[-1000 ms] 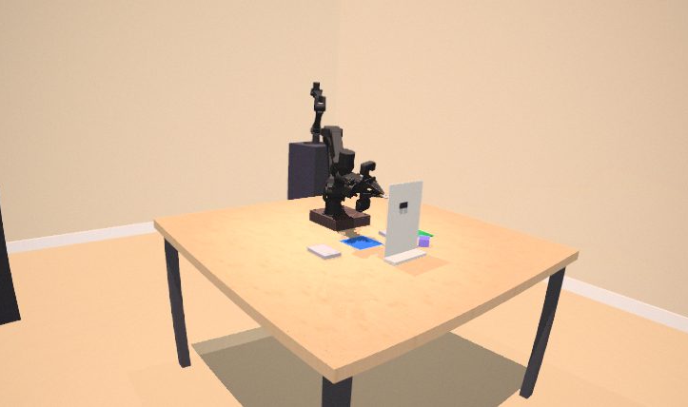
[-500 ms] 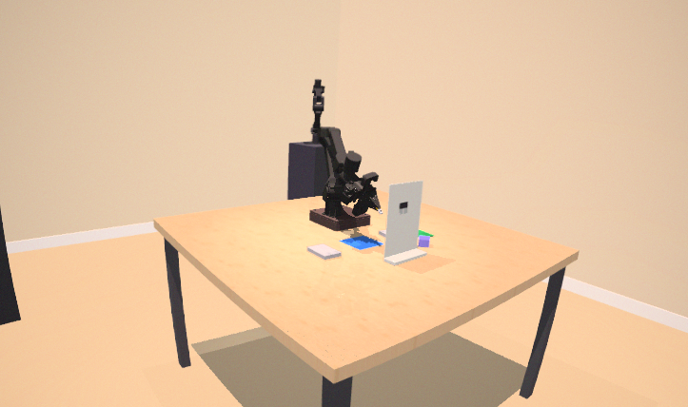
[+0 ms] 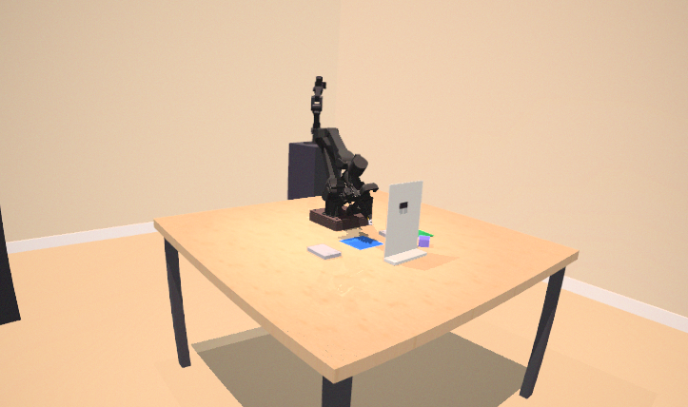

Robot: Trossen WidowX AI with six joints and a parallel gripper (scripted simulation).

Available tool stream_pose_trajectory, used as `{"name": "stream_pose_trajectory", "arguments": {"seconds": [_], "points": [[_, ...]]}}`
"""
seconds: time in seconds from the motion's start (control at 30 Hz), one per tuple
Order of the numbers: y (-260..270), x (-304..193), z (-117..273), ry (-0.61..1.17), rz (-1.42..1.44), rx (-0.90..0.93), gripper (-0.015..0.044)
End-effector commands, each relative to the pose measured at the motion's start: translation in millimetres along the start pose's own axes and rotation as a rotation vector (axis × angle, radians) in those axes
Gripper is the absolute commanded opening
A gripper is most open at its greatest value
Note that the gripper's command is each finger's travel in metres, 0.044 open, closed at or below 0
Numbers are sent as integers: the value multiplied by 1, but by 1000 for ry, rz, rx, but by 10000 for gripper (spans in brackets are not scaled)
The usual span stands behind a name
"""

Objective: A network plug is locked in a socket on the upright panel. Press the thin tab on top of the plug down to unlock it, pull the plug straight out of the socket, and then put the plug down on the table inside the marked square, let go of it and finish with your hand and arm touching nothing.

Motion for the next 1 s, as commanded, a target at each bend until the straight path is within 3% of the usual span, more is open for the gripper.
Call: {"name": "stream_pose_trajectory", "arguments": {"seconds": [0.0,0.2,0.97], "points": [[-6,-2,4,-30,17,-73,0],[-15,-5,8,-65,40,-171,0],[-32,-6,-16,-61,37,-172,0]]}}
Point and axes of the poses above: the point midway between the two fingers, 35 mm back from their tips, its own z axis back along the fingers, its own y axis across the jaws, x = y × z, the point moved 8 cm from there along z, back along the fingers, and after that the axes turned 13 degrees about z, right-handed, at the moved point
